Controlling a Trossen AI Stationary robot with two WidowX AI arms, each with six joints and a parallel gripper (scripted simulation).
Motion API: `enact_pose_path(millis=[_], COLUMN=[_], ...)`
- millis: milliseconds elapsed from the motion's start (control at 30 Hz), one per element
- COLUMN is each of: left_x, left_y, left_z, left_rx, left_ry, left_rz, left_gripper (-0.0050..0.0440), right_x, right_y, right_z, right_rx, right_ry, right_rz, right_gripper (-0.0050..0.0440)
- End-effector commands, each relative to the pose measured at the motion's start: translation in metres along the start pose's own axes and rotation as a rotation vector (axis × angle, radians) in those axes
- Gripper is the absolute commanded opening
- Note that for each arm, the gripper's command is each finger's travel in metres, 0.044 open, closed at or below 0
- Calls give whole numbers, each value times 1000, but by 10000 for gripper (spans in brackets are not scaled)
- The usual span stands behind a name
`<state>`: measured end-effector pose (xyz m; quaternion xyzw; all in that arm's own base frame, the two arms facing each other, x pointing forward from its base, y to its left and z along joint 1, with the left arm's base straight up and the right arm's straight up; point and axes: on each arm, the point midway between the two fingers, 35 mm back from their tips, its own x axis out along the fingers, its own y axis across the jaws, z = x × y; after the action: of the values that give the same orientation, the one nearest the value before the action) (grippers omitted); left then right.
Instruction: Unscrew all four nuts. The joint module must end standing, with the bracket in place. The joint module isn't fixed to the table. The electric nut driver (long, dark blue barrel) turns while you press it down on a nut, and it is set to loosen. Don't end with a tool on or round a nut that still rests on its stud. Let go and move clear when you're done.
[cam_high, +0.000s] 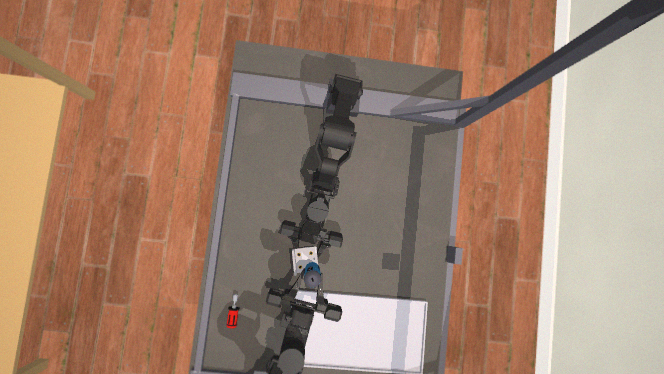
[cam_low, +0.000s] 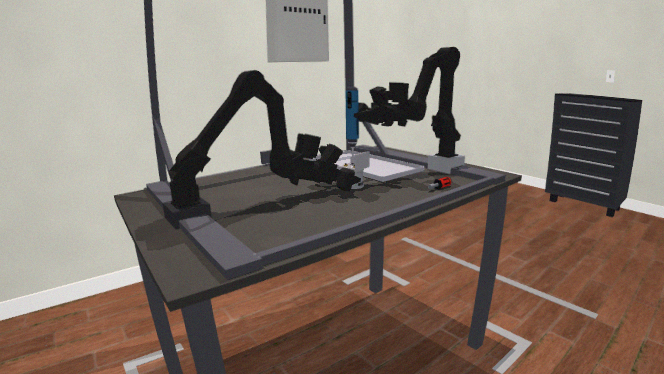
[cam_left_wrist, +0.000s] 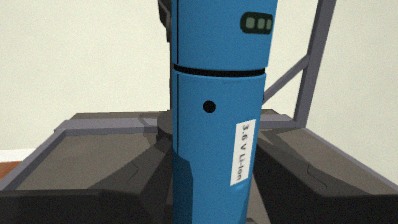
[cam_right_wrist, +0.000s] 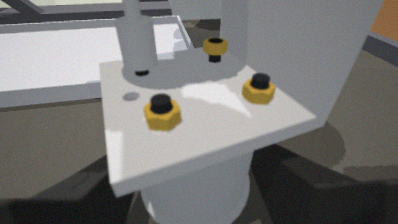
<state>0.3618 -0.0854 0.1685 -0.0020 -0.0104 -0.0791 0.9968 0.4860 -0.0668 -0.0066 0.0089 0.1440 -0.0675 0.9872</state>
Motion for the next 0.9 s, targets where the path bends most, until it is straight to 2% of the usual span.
enact_pose_path(millis=[0,867], left_x=[5,9], left_y=[-2,-2], left_z=[21,25], left_rx=[-8,-12], left_ry=[-59,-69], left_rz=[0,0], left_gripper=[161,161], right_x=[1,1], right_y=[0,0], right_z=[17,17], right_rx=[2,2], right_ry=[-40,-40], right_rz=[0,0], right_gripper=[240,240])
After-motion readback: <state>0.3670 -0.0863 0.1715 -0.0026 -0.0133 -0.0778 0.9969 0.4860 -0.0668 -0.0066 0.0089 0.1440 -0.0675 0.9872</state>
